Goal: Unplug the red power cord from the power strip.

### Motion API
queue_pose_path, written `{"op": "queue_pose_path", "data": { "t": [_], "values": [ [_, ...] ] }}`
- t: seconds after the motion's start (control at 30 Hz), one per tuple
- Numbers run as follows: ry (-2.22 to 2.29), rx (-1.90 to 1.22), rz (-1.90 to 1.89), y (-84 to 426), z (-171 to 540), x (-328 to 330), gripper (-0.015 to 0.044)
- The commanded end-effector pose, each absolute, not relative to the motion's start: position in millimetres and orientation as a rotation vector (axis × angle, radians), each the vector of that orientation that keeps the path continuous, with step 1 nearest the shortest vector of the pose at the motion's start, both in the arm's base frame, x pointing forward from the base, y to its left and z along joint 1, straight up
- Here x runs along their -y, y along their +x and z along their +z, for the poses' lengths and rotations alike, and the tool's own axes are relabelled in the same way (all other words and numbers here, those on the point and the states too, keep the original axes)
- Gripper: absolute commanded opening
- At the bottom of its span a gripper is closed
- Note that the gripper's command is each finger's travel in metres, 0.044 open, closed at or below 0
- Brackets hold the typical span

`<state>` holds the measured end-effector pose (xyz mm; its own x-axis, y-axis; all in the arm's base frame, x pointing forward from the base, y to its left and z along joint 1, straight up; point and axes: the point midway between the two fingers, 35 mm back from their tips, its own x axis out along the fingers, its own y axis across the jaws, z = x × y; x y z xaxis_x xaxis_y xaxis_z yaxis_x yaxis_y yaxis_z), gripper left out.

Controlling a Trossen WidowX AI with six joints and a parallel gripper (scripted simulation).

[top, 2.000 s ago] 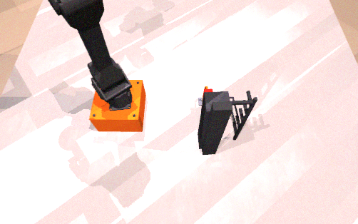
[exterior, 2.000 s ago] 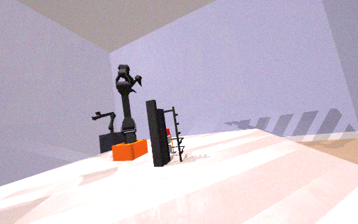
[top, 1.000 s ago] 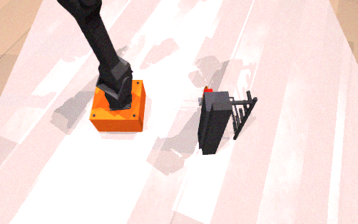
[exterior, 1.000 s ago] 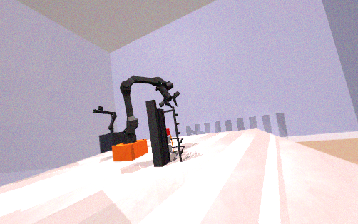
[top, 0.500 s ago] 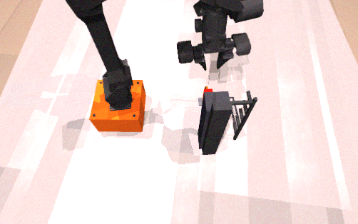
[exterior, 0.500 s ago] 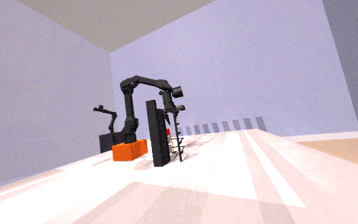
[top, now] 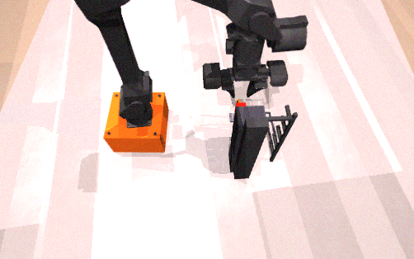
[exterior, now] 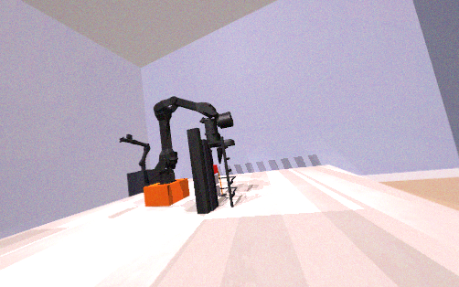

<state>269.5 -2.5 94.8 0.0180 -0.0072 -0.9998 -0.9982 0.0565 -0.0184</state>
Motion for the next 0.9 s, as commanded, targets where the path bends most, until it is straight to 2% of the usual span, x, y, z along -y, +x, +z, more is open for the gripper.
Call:
{"op": "queue_pose_path", "data": {
  "t": [0.0, 0.87],
  "values": [
    [-1.18, -1.223, 1.153, 269.5, 94.6, 7.9, 0.016],
    [-1.182, -1.225, 1.152, 266.8, 85.0, 35.4, 0.016]
  ]
}}
